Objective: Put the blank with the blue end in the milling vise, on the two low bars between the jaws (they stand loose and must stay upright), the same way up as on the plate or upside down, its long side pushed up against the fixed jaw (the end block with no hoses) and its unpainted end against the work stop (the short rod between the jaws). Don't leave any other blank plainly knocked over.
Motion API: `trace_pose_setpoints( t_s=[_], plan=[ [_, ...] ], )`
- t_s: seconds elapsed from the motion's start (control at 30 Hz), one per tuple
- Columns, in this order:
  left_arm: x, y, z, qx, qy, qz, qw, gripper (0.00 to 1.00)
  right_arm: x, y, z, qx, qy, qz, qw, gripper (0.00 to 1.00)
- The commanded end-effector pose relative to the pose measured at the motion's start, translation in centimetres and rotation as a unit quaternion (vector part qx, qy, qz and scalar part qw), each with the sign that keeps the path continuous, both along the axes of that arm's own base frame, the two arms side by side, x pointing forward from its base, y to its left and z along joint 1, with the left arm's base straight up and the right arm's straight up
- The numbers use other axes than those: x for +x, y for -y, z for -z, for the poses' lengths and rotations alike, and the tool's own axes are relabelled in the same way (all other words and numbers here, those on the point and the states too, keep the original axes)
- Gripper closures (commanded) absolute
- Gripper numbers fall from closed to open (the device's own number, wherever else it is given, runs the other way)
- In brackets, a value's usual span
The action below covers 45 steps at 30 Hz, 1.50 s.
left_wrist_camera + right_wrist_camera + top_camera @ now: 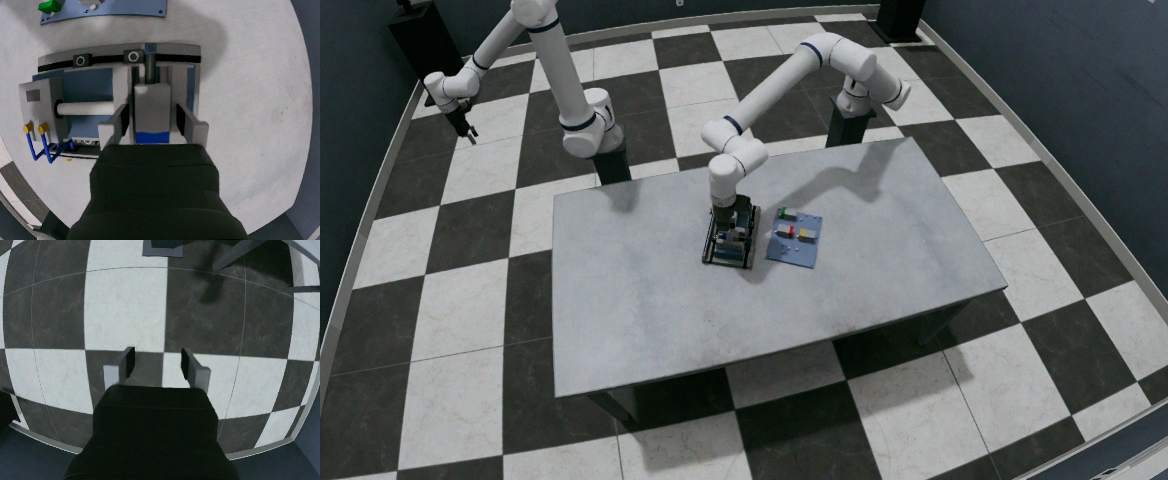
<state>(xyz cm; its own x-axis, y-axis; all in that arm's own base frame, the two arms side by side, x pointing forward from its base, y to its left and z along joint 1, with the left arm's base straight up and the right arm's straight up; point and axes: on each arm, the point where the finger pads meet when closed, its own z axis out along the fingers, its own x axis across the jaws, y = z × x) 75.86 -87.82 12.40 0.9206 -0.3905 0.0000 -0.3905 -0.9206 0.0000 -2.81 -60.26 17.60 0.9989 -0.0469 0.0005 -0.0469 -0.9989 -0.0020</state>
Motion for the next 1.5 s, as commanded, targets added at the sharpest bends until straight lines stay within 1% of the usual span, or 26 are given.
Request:
trace_pose_setpoints(
  t_s=[0.0,1.47],
  plan=[
    [0.03,0.05,-0.20,-0.001,0.001,0.000,1.000,0.00,-0.02,0.07,-0.09,-0.001,0.000,0.000,1.0000,0.00],
    [0.03,0.04,-1.08,-0.001,0.001,0.000,1.000,0.00,-0.02,0.07,-0.09,-0.001,0.000,0.000,1.0000,0.00]
  ],
)
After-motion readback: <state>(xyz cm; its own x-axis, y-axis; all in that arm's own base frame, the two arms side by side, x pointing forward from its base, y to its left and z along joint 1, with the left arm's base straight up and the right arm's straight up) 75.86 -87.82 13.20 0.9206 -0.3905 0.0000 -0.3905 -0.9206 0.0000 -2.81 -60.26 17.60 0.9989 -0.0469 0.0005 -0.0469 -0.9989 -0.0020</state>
